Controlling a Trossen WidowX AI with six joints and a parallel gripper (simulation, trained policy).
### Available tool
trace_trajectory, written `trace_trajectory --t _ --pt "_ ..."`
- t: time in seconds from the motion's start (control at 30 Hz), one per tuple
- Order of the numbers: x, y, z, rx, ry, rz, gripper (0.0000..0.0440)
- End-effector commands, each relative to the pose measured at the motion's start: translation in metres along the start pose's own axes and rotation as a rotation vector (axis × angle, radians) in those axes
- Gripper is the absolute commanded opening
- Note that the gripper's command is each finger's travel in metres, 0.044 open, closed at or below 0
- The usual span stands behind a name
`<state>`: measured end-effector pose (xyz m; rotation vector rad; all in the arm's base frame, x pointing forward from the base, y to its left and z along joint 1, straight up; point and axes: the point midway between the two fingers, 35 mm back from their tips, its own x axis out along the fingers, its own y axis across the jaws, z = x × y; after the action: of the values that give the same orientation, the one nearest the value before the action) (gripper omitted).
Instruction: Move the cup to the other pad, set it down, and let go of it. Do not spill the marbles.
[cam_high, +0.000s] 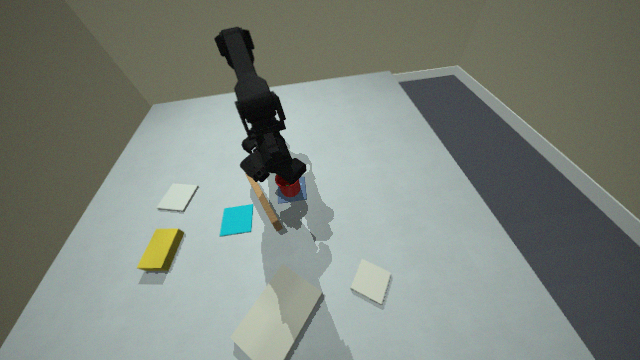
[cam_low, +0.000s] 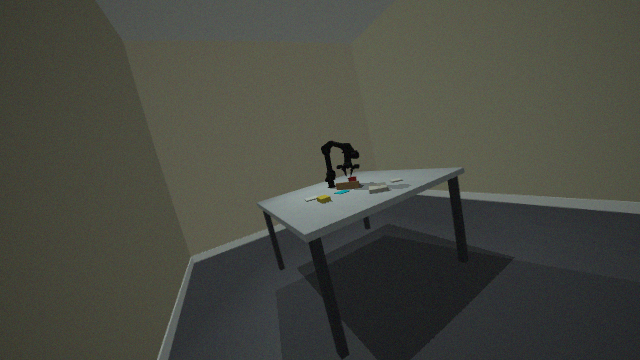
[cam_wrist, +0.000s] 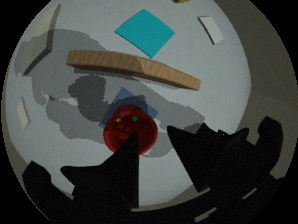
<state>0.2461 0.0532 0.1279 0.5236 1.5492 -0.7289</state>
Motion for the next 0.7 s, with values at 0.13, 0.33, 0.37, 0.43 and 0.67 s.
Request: trace_trajectory --t 0.13,0.33,0.37,0.43,0.67 --pt "0.028 -0.001 -0.002 -0.012 0.012 -0.045 0.0179" --pt "0.049 -0.001 -0.004 -0.039 0.018 -0.061 0.0178" --pt "0.053 -0.001 -0.005 -0.045 0.019 -0.063 0.0178" --pt "0.060 -0.001 -0.006 -0.059 0.022 -0.066 0.0177" --pt "0.078 -0.001 -0.007 -0.119 0.021 -0.064 0.0065"
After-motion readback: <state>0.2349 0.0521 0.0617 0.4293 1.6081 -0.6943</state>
